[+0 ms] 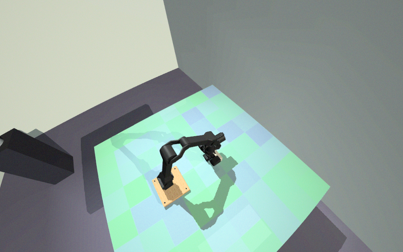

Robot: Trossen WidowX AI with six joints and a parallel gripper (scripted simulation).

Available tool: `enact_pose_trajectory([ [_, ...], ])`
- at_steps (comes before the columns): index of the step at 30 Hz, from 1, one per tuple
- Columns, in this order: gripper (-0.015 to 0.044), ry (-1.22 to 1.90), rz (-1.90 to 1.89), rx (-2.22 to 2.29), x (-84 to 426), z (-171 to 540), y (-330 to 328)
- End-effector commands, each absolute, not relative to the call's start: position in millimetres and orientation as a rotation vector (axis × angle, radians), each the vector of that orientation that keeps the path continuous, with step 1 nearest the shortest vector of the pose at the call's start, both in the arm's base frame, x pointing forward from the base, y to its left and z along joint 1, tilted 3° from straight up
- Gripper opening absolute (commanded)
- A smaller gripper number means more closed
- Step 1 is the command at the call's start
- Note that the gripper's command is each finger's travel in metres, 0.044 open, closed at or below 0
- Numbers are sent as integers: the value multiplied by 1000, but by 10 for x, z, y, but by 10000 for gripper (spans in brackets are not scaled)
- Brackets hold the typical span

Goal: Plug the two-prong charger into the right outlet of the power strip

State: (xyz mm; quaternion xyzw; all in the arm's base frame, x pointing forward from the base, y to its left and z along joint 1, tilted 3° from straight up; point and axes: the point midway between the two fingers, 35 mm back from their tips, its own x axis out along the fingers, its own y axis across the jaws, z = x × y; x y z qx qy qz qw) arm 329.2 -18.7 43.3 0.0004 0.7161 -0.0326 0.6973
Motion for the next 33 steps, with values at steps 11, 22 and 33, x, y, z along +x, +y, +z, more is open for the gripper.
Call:
enact_pose_trajectory([
  [11, 440, 1588, -74, 2, 3254, 429, -185],
  [22, 440, 1582, -75, 2, 3223, 426, -184],
  [33, 440, 1575, -75, 3, 3192, 422, -182],
])
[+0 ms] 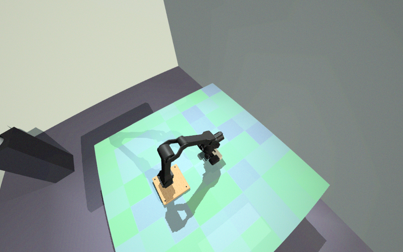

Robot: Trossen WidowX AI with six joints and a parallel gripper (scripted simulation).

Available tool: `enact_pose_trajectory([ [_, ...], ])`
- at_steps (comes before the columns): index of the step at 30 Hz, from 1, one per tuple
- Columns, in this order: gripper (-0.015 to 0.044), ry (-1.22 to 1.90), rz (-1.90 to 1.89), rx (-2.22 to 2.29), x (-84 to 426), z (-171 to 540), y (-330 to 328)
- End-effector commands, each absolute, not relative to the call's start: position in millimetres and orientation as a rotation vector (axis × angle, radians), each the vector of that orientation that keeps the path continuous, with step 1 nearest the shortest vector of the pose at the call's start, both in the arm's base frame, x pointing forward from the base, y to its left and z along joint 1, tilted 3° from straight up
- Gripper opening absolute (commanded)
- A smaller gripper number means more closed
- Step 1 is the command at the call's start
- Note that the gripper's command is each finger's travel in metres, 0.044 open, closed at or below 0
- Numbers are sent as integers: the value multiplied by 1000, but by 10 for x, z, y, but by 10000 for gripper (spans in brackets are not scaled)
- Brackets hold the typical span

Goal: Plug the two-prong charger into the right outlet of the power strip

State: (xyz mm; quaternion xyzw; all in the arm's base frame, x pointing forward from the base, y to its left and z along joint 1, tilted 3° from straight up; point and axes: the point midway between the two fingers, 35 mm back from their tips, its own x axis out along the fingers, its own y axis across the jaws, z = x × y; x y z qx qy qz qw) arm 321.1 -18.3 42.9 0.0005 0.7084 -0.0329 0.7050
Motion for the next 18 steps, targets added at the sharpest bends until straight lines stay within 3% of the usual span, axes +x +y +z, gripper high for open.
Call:
enact_pose_trajectory([
  [1, 440, 1574, -75, 3, 3189, 422, -182],
  [18, 440, 1572, -76, 3, 3080, 419, -177],
])
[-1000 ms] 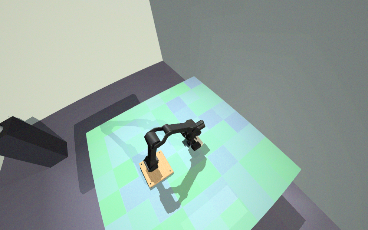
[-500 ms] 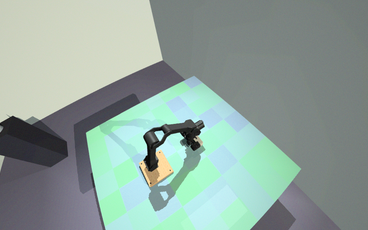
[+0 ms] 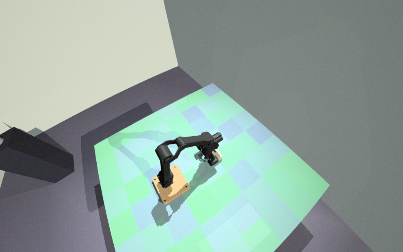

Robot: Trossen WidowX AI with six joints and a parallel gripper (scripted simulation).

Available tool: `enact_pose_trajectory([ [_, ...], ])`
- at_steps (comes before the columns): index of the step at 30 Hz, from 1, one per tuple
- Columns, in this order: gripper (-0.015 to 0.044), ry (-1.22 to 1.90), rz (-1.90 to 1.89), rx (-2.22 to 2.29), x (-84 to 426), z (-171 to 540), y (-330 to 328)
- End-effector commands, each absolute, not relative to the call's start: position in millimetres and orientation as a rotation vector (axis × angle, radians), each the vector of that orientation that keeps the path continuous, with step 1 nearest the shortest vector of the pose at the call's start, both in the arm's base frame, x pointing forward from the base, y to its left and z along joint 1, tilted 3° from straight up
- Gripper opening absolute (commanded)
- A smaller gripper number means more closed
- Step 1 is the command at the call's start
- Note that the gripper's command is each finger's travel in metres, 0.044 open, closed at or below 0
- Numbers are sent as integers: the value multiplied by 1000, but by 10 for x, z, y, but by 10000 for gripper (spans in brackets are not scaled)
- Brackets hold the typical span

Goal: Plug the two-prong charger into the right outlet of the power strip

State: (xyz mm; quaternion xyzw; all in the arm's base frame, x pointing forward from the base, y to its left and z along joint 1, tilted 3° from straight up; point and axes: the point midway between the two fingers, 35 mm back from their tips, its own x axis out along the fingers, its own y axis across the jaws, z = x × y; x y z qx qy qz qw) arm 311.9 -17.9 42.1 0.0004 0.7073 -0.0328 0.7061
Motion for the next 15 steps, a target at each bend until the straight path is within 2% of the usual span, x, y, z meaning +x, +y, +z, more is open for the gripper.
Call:
enact_pose_trajectory([
  [1, 440, 1572, -76, 3, 3069, 419, -177],
  [15, 440, 1573, -76, 3, 2909, 411, -170],
])
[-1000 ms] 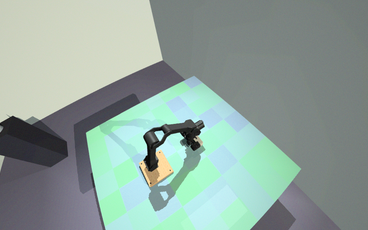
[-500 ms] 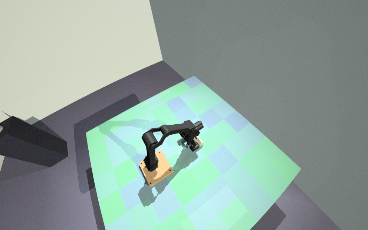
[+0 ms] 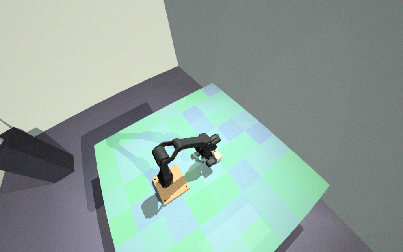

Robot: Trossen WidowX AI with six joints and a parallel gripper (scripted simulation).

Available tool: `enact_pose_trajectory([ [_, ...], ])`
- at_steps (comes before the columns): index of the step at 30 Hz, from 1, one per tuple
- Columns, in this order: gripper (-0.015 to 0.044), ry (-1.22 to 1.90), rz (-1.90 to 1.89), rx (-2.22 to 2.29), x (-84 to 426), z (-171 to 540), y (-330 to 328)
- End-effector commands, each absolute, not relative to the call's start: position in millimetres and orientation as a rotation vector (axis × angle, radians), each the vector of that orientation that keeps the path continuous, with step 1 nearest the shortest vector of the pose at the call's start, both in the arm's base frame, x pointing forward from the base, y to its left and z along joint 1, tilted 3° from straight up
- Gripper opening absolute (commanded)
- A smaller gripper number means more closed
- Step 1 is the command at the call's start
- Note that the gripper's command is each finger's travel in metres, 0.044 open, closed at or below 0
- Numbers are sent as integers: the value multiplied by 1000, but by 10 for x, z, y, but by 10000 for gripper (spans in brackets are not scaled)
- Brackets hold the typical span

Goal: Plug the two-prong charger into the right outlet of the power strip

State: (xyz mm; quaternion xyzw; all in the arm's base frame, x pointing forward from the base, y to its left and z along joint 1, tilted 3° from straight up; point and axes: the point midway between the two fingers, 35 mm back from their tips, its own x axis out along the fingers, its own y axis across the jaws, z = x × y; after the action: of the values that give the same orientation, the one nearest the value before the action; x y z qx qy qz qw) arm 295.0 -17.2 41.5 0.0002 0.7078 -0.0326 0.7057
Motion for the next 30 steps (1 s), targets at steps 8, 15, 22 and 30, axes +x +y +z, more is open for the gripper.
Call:
enact_pose_trajectory([
  [8, 440, 1574, -76, 3, 2817, 403, -166],
  [15, 440, 1575, -76, 3, 2736, 395, -163],
  [22, 440, 1576, -76, 3, 2654, 384, -159],
  [30, 440, 1496, -66, -4, 2670, 472, -153],
])
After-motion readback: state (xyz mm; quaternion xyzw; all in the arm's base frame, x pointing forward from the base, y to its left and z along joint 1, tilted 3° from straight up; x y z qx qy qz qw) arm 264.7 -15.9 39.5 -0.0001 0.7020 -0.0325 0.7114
